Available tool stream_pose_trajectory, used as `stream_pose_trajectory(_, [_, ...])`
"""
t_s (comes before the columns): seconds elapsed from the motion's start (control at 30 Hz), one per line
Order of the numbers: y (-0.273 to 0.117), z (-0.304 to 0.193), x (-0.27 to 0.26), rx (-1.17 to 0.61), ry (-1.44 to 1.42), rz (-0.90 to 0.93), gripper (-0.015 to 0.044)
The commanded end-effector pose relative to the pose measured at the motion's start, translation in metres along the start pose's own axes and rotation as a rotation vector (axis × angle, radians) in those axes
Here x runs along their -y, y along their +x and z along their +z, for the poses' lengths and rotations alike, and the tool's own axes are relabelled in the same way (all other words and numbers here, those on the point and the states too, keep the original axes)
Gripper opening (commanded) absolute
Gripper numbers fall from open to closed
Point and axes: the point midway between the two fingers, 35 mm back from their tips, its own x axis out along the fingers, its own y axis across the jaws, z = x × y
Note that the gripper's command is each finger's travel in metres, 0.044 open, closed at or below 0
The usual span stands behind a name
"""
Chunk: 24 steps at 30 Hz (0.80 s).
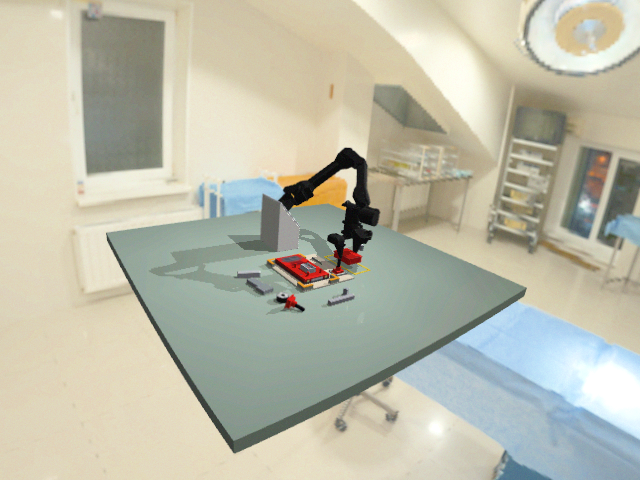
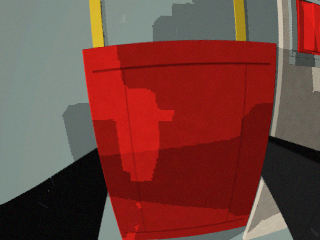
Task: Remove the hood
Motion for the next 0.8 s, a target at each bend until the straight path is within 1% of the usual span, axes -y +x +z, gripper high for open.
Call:
stream_pose_trajectory(0.0, [0.002,0.000,0.001,0.001,0.005,-0.004,0.0000])
stream_pose_trajectory(0.77, [0.014,0.000,0.001,0.001,0.005,-0.003,0.0000])
